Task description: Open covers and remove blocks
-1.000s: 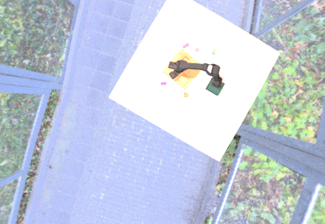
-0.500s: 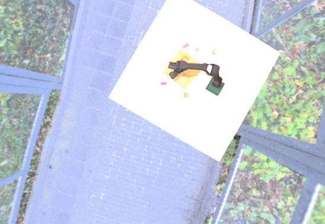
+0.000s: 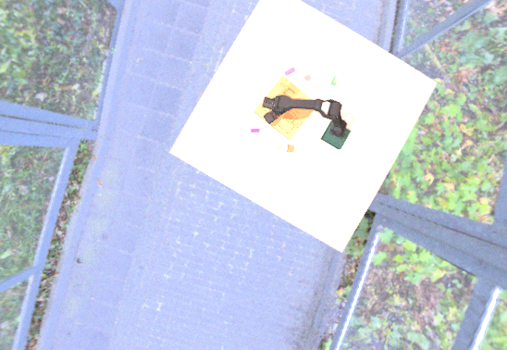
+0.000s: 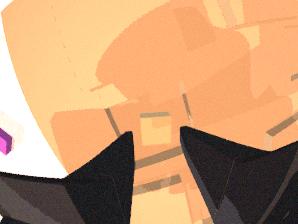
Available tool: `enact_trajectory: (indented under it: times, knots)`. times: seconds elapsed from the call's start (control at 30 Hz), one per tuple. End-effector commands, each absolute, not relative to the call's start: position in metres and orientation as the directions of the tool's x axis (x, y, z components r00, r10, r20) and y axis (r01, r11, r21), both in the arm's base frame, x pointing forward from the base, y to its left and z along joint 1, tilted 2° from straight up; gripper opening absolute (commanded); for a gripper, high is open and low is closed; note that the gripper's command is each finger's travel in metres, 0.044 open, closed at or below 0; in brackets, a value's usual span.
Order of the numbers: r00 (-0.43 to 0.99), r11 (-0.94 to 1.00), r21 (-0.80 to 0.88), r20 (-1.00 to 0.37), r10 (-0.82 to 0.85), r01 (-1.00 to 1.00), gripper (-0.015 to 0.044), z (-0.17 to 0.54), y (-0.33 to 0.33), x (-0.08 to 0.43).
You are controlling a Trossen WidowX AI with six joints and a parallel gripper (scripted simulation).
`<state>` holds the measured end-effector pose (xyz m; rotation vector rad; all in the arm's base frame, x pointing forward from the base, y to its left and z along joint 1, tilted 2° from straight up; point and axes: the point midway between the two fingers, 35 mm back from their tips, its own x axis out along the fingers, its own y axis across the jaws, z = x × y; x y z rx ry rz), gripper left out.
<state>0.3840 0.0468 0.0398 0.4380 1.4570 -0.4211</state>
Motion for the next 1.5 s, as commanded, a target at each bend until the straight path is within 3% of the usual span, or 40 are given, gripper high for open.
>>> enact_trajectory:
  times: [0.0, 0.7, 1.03, 1.47]
  knots:
    - [0.063, 0.850, 0.021, -0.998, -0.014, 0.526, 0.0144, 0.036, 0.046, 0.383]
    - [0.063, 0.850, 0.021, -0.998, -0.014, 0.526, 0.0144, 0.025, 0.046, 0.384]
    - [0.070, 0.850, 0.030, -0.997, -0.009, 0.525, 0.0080, 0.029, 0.047, 0.385]
    - [0.068, 0.850, 0.028, -0.998, -0.010, 0.525, 0.0080, 0.040, 0.047, 0.385]
